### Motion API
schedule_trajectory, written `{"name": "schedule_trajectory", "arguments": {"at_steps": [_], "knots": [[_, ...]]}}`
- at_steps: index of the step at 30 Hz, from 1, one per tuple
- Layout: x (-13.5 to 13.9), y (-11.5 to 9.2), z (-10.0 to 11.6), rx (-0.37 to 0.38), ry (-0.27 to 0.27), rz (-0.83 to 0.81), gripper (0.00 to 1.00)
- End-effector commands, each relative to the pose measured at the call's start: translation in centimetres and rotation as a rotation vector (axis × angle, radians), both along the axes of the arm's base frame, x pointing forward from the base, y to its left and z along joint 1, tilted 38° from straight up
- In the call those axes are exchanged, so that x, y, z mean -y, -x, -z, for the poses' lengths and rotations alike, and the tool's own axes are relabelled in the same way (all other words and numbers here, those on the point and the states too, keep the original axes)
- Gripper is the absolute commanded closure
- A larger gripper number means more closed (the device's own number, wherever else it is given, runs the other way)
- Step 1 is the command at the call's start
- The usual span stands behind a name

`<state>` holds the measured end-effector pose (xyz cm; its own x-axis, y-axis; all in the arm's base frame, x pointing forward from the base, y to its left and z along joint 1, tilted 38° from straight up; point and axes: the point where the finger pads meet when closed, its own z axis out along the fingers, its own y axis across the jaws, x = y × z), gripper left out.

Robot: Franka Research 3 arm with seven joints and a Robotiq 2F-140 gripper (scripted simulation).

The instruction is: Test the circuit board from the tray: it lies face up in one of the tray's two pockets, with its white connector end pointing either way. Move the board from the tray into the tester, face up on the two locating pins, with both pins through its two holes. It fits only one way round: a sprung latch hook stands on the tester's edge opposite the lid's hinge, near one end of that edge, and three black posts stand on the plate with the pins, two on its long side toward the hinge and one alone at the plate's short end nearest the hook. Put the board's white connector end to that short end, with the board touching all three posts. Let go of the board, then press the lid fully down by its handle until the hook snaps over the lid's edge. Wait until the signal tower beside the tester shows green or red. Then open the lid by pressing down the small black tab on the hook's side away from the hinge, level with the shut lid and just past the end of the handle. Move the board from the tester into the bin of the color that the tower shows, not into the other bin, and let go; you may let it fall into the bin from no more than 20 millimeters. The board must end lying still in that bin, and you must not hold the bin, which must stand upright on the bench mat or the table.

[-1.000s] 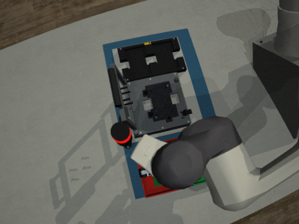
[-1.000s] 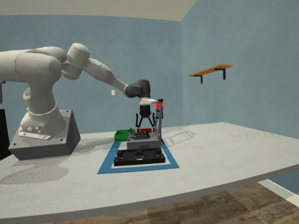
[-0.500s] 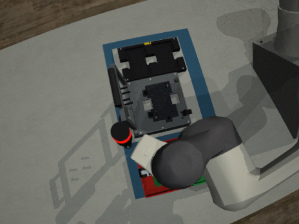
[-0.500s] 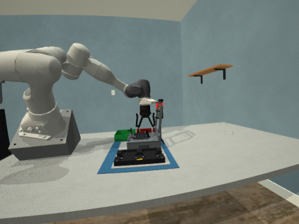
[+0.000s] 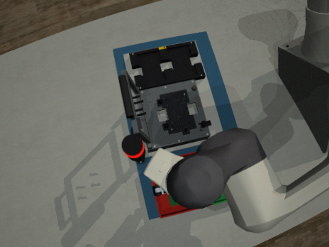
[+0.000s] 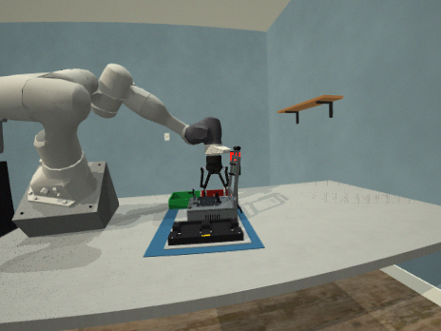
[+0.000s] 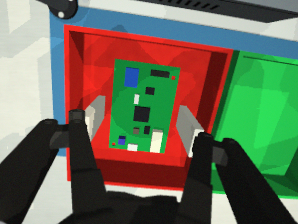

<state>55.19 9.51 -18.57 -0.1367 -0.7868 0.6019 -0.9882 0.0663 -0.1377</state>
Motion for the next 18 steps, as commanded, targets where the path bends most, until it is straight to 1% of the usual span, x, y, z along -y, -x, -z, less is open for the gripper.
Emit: {"name": "schedule_trajectory", "arguments": {"at_steps": [1, 12, 18], "knots": [[0.0, -0.1, 0.1, 0.002, 0.002, 0.0, 0.42], [-0.1, 0.0, -0.1, 0.002, 0.002, 0.0, 0.42], [-1.2, 0.1, -1.5, 0.002, 0.002, 0.0, 0.42]]}}
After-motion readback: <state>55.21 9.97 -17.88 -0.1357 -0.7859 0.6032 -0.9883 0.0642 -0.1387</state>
